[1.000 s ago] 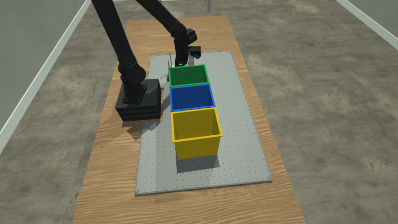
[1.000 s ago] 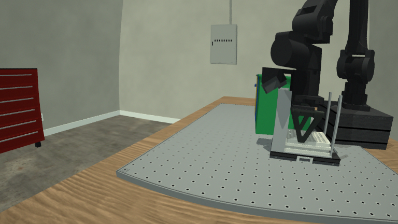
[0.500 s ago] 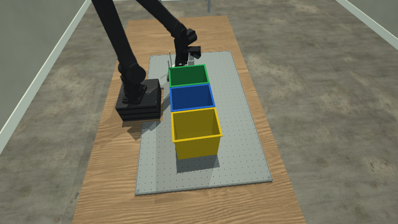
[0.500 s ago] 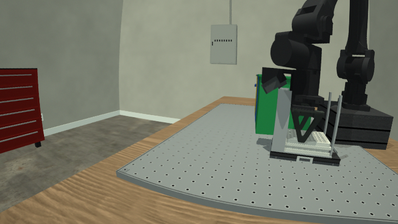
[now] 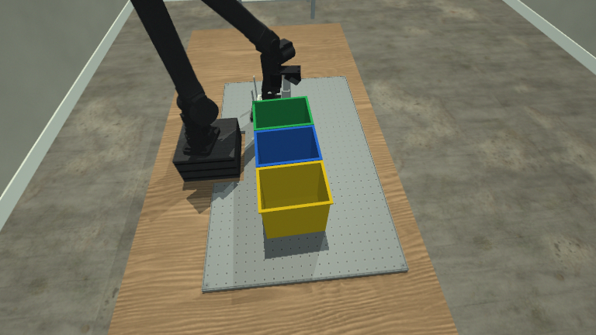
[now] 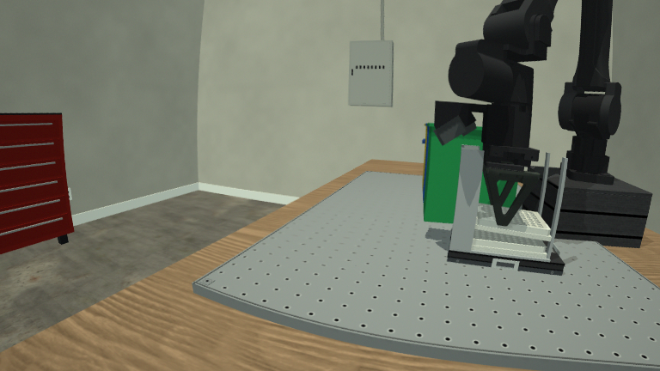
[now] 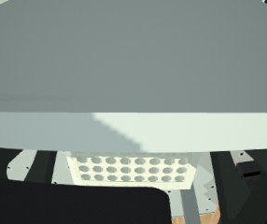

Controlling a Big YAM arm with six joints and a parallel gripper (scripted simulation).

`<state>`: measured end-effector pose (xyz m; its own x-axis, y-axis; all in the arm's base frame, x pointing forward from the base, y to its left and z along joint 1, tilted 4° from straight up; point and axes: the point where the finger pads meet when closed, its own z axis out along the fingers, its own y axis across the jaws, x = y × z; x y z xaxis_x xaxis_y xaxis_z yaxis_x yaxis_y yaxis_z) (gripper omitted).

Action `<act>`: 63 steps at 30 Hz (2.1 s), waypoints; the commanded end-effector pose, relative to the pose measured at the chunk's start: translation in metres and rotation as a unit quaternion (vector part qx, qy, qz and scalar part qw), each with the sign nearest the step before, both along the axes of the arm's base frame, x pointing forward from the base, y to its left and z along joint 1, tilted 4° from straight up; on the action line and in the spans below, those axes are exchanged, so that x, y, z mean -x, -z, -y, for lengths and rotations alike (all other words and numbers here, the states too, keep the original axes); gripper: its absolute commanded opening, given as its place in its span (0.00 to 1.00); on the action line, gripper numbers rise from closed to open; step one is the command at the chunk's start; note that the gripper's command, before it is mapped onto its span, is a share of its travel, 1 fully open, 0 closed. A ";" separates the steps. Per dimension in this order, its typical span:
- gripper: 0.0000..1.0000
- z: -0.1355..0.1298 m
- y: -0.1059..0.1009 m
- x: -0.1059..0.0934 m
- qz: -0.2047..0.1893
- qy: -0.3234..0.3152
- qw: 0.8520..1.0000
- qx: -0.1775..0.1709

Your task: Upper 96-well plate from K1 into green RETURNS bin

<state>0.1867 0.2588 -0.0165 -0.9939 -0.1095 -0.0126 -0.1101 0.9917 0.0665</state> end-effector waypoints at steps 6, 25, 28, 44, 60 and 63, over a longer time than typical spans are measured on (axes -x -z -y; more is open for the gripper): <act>0.00 -0.014 -0.029 -0.009 0.006 0.000 1.000 -0.019; 0.00 -0.005 -0.052 -0.004 0.001 -0.001 1.000 -0.013; 0.00 -0.013 -0.064 -0.011 0.008 0.001 1.000 -0.023; 0.00 -0.011 -0.089 -0.011 0.009 0.000 1.000 -0.023; 0.00 -0.009 -0.114 -0.010 0.010 0.000 1.000 -0.024; 0.00 -0.008 -0.119 -0.011 0.010 0.001 1.000 -0.024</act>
